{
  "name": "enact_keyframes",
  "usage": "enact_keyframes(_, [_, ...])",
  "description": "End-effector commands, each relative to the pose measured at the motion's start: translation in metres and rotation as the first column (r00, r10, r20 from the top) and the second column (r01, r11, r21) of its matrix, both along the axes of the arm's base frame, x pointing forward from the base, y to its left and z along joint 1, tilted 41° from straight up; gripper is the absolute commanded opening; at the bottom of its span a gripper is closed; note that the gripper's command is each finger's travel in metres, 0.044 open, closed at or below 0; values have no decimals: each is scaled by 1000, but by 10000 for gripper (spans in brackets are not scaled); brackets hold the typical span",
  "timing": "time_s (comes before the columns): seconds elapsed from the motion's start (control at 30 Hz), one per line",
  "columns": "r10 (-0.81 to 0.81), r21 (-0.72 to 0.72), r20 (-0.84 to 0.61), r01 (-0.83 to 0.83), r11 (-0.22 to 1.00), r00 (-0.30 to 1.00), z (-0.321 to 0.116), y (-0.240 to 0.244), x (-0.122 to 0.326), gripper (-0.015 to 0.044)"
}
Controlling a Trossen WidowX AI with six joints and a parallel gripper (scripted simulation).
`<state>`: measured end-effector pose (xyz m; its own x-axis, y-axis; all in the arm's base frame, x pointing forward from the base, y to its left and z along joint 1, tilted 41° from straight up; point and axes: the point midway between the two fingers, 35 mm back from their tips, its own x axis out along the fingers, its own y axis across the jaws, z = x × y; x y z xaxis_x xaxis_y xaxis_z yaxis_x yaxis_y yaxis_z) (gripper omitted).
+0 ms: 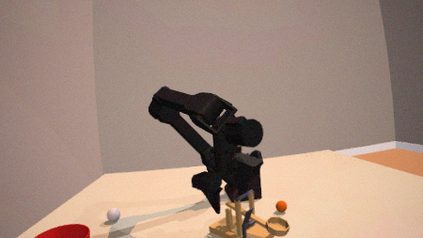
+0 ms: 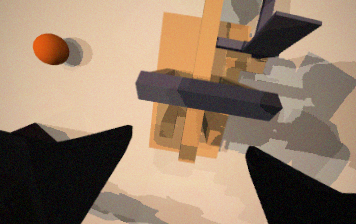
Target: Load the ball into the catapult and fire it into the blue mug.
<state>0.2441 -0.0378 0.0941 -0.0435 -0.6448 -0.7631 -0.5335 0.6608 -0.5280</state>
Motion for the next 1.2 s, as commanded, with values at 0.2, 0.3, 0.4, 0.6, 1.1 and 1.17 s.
enact_keyframes(0.2, [3, -7, -5, -3, 1000, 1000, -12, -11, -2, 440])
enact_keyframes(0.3, [3, -7, -5, -3, 1000, 1000, -16, -14, -2, 440])
enact_keyframes(0.4, [3, -8, -5, -3, 1000, 1000, -20, -17, -2, 440])
enact_keyframes(0.6, [3, -9, -5, -3, 1000, 1000, -26, -24, -4, 440])
enact_keyframes(1.1, [-1, -3, 0, 1, 1000, 1000, -25, -22, -2, 138])
enact_keyframes(1.17, [-1, -3, 0, 1, 1000, 1000, -25, -22, -2, 125])
